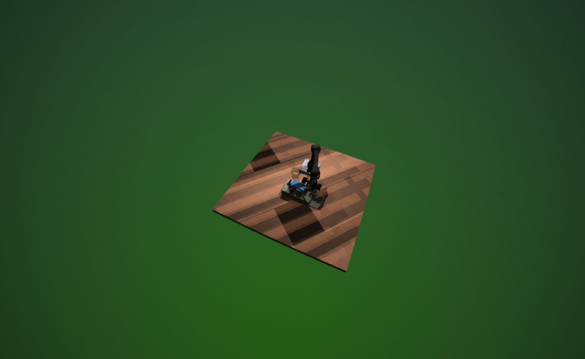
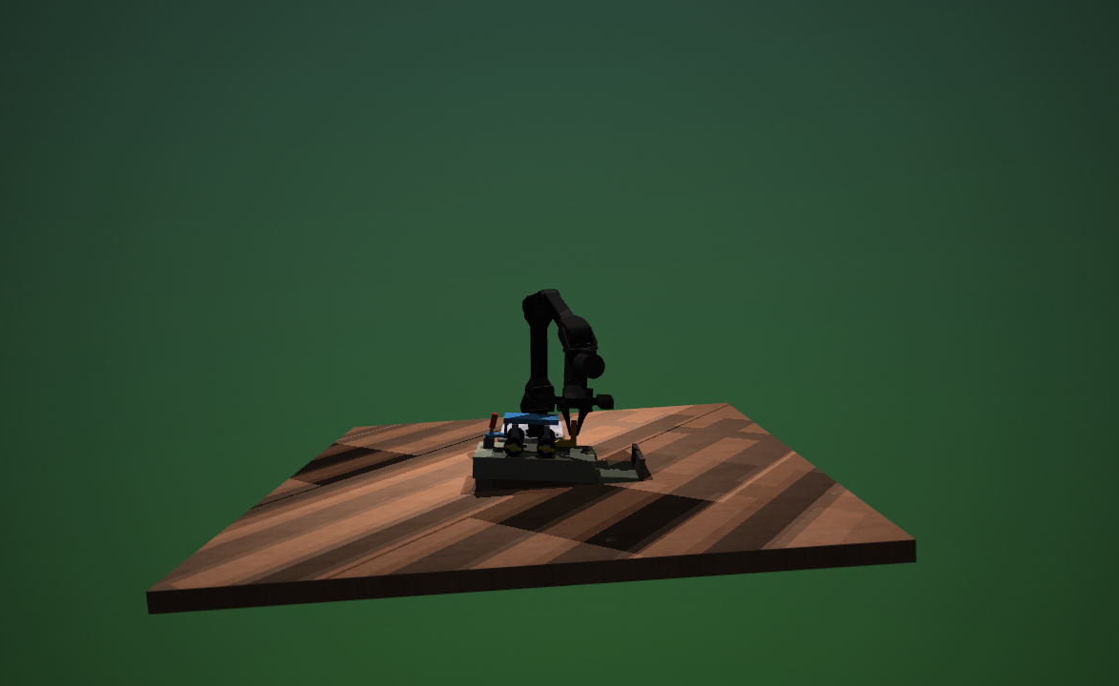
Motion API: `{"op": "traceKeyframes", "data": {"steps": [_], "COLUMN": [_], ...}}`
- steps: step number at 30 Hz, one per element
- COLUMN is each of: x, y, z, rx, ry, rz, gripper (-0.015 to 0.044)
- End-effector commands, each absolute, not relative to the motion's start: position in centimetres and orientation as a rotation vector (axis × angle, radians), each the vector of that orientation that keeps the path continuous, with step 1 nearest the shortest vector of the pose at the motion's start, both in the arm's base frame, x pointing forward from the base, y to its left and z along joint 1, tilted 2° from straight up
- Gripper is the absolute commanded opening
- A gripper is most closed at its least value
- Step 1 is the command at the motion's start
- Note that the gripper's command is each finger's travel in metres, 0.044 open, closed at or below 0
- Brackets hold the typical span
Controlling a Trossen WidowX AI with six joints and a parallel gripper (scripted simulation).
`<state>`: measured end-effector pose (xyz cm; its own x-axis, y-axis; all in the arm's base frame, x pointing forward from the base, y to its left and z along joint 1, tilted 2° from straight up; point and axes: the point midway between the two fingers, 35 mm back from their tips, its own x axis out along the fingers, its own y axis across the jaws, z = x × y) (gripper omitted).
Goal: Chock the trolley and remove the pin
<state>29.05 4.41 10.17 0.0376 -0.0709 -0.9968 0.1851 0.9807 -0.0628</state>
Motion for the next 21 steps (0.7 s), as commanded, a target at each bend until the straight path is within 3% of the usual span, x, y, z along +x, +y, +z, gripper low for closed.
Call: {"op": "traceKeyframes", "data": {"steps": [1,6,21], "x": [29.1,29.1,28.8], "y": [4.4,4.4,4.8], "z": [10.2,10.2,13.6], "rx": [0.092,0.092,0.086], "ry": [1.522,1.522,1.517], "rz": [-0.198,-0.198,-0.202], "gripper": [0.0053,0.0184,0.0190]}}
